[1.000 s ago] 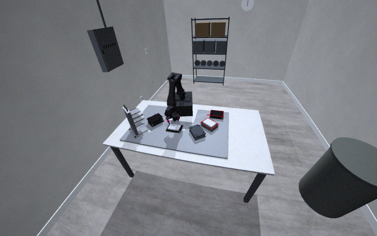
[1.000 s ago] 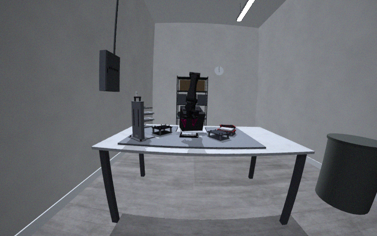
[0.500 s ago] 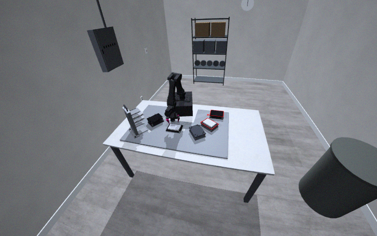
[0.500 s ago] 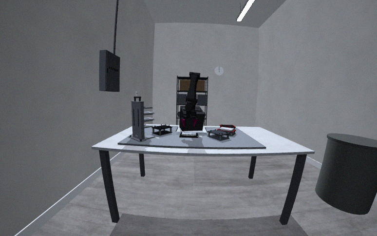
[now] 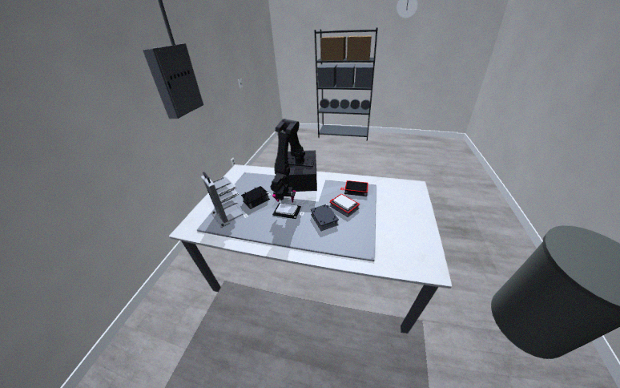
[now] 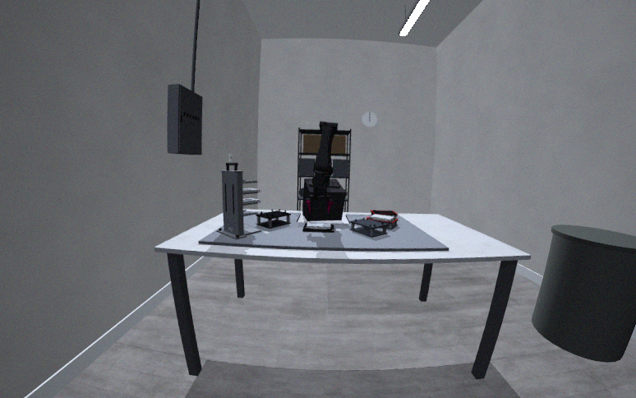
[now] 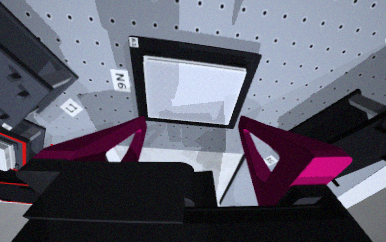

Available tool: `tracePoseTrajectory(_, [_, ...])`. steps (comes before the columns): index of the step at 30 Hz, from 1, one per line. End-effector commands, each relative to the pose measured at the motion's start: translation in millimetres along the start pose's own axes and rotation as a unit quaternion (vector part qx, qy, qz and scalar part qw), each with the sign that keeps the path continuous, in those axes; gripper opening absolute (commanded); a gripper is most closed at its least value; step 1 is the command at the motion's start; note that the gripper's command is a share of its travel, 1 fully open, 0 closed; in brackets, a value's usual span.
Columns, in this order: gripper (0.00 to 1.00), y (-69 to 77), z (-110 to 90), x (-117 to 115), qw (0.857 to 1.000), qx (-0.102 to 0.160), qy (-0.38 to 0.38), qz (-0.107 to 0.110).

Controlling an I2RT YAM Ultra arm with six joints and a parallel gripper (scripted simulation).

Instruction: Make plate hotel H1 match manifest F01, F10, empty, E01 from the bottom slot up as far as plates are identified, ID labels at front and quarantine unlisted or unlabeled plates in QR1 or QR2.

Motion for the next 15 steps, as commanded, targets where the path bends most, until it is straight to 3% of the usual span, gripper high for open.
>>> tracePoseTrajectory(1, [1.00,2.0,2.3,-0.6,0.999,-0.005,-0.036,0.000])
tracePoseTrajectory(15, [1.00,2.0,2.3,-0.6,0.985,-0.005,-0.175,0.000])
Point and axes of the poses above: the point where the finger pads meet when closed, its own y axis back along the fingers, its own x axis across the jaws, z = x × y, the point moved 2 cm from there along y, back along the fingers, and after that the axes turned 6 degrees about y, right-handed, at the moved point
